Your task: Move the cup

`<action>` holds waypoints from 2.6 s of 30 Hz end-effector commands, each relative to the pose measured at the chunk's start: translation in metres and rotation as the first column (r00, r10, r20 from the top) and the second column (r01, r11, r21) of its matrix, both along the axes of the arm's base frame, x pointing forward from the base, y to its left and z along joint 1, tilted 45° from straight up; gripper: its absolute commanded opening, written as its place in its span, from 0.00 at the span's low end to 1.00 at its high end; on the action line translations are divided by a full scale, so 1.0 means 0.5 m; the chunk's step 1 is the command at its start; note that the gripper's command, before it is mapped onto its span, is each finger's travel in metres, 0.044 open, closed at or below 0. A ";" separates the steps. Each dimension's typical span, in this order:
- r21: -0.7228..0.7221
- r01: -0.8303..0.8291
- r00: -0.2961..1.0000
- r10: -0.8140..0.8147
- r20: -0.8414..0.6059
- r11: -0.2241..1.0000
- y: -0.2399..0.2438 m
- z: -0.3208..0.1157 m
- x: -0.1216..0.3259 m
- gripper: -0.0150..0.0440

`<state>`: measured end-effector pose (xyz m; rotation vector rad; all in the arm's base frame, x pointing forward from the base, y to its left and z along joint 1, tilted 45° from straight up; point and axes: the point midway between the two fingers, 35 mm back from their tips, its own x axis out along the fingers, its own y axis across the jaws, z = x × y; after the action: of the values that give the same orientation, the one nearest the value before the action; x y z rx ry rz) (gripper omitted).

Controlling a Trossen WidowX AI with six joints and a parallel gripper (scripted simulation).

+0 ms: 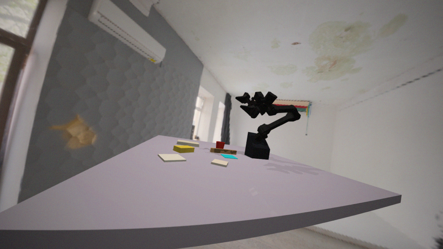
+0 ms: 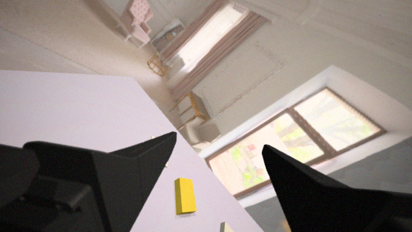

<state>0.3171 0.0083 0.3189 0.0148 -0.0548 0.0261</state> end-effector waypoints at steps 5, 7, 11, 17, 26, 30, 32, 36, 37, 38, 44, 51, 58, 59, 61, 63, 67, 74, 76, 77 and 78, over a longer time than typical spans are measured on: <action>-0.198 -0.039 0.970 -0.010 -0.241 0.979 -0.030 -0.115 0.062 0.71; -0.280 -0.101 0.928 -0.011 -0.373 0.955 -0.050 -0.184 0.085 0.62; -0.354 -0.280 0.797 0.010 -0.604 0.892 -0.092 -0.322 0.103 0.50; -0.260 -0.555 0.545 0.109 -0.831 0.790 -0.144 -0.501 0.074 0.50; 0.105 -0.798 0.187 0.410 -0.893 0.593 -0.178 -0.701 -0.039 0.50; 0.255 -0.836 0.090 0.580 -0.809 0.485 -0.175 -0.760 -0.098 0.50; 0.290 -0.842 0.073 0.629 -0.774 0.455 -0.179 -0.780 -0.117 0.50; 0.300 -0.844 0.069 0.645 -0.761 0.445 -0.179 -0.786 -0.124 0.50; 0.300 -0.844 0.069 0.645 -0.761 0.445 -0.179 -0.786 -0.124 0.50; 0.300 -0.844 0.069 0.645 -0.761 0.445 -0.179 -0.786 -0.124 0.50; 0.300 -0.844 0.069 0.645 -0.761 0.445 -0.182 -0.790 -0.127 0.50; 0.300 -0.844 0.070 0.644 -0.762 0.446 -0.171 -0.803 -0.124 0.50; 0.300 -0.843 0.070 0.644 -0.762 0.446 -0.155 -0.820 -0.121 0.50; 0.300 -0.843 0.070 0.644 -0.762 0.446 -0.153 -0.822 -0.120 0.50; 0.300 -0.843 0.070 0.644 -0.762 0.446 -0.148 -0.827 -0.120 0.50; 0.300 -0.843 0.070 0.644 -0.762 0.446 -0.144 -0.832 -0.119 0.50; 0.300 -0.843 0.070 0.644 -0.761 0.446 -0.135 -0.841 -0.118 0.50; 0.300 -0.844 0.070 0.645 -0.761 0.445 -0.118 -0.857 -0.116 0.50; 0.300 -0.844 0.070 0.646 -0.761 0.445 -0.114 -0.861 -0.116 0.50; 0.300 -0.844 0.070 0.646 -0.760 0.445 -0.111 -0.864 -0.116 0.50; 0.300 -0.844 0.070 0.646 -0.760 0.445 -0.109 -0.866 -0.116 0.50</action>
<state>0.2593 -0.0514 -0.1097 -0.1988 0.9540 1.1549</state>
